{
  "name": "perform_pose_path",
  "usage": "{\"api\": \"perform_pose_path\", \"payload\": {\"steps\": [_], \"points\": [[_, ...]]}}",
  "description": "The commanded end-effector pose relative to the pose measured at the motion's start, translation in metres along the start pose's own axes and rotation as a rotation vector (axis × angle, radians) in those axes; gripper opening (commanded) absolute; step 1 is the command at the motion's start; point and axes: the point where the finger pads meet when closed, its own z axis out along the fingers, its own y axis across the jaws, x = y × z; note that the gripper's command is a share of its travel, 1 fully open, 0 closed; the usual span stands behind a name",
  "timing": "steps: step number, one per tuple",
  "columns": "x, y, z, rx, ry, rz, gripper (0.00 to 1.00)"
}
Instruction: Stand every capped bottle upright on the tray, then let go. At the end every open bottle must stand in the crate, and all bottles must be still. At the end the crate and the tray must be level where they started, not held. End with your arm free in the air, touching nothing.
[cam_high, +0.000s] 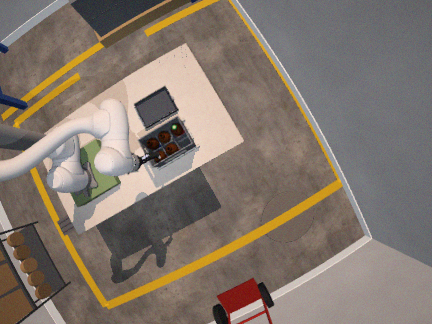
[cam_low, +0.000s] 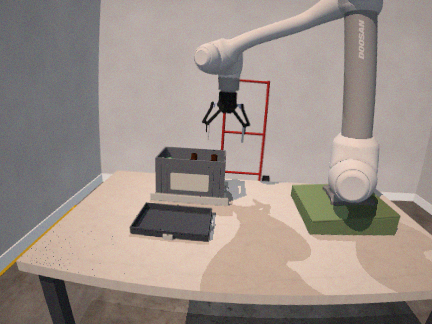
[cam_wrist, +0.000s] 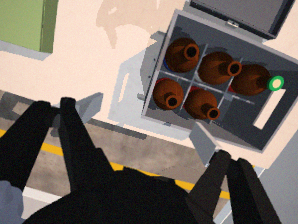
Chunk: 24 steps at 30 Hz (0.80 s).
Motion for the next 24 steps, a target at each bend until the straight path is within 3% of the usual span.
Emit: {"api": "perform_pose_path", "payload": {"steps": [1,24], "points": [[0.000,0.005,0.000,0.000,0.000,0.000,1.00],[-0.001,0.073,-0.001,0.000,0.000,0.000,1.00]]}}
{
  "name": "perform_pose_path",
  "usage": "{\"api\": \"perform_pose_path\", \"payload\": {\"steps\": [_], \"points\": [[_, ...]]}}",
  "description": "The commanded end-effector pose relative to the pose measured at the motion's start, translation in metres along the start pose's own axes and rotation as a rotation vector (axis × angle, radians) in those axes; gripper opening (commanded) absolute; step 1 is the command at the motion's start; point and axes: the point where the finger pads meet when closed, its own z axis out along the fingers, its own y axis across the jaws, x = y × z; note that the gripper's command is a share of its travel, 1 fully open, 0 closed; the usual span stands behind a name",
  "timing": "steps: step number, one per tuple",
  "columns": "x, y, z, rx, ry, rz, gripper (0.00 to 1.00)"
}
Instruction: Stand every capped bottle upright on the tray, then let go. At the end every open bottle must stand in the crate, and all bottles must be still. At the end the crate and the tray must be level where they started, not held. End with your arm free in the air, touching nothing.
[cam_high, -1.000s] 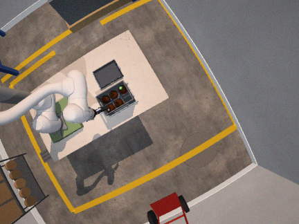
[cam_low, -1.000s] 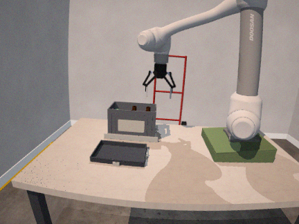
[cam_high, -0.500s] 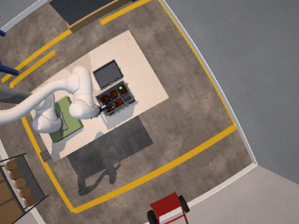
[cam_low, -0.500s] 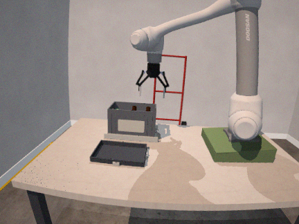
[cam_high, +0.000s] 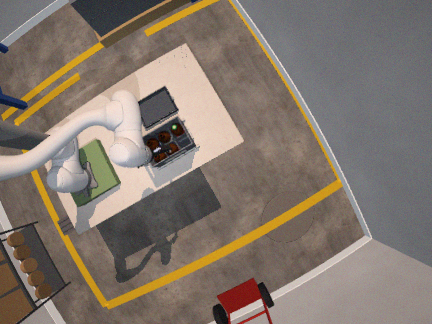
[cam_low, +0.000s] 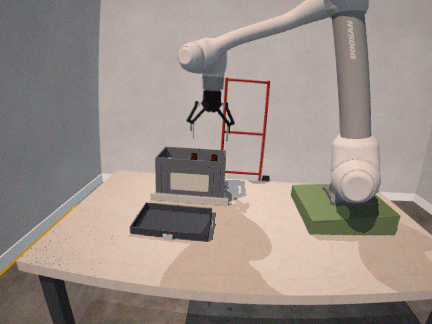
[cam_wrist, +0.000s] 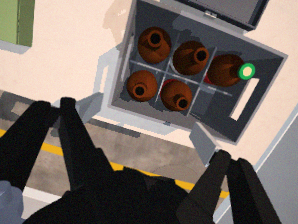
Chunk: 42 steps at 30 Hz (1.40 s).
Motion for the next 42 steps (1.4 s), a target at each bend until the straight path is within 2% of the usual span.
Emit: {"api": "perform_pose_path", "payload": {"steps": [1,24,42], "points": [[0.000,0.011,0.000,0.000,0.000,0.000,1.00],[-0.001,0.071,0.000,0.000,0.000,0.000,1.00],[-0.001,0.072,-0.001,0.000,0.000,0.000,1.00]]}}
